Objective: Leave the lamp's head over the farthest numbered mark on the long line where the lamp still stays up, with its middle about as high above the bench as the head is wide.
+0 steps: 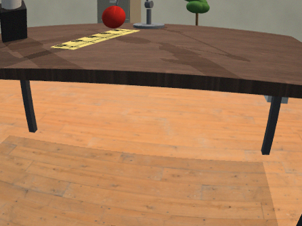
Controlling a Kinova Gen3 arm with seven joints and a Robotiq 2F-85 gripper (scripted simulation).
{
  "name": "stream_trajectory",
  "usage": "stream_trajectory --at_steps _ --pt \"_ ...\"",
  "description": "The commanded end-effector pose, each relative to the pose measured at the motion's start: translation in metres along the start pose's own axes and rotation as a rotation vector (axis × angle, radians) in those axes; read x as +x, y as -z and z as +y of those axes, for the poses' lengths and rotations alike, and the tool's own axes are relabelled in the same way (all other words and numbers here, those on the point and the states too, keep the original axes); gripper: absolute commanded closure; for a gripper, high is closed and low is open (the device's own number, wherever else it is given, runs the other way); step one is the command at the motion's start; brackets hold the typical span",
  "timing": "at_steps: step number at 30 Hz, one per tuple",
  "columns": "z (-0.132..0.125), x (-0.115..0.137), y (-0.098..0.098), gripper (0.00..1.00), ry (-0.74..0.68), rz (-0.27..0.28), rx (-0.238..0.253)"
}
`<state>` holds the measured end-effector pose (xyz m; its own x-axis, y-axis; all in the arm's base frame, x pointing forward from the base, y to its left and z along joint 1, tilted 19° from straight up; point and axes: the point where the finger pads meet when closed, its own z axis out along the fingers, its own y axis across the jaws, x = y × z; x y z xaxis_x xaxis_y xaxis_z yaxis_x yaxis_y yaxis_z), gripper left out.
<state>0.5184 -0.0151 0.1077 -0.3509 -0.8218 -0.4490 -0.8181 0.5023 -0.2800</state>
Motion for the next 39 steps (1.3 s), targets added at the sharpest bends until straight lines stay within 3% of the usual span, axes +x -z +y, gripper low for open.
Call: stream_trajectory --at_steps 1,39 --pt "0.001 -0.014 -0.001 1.00 0.015 -0.009 -0.001" --pt "0.005 -0.037 -0.003 1.00 0.025 -0.014 -0.003"
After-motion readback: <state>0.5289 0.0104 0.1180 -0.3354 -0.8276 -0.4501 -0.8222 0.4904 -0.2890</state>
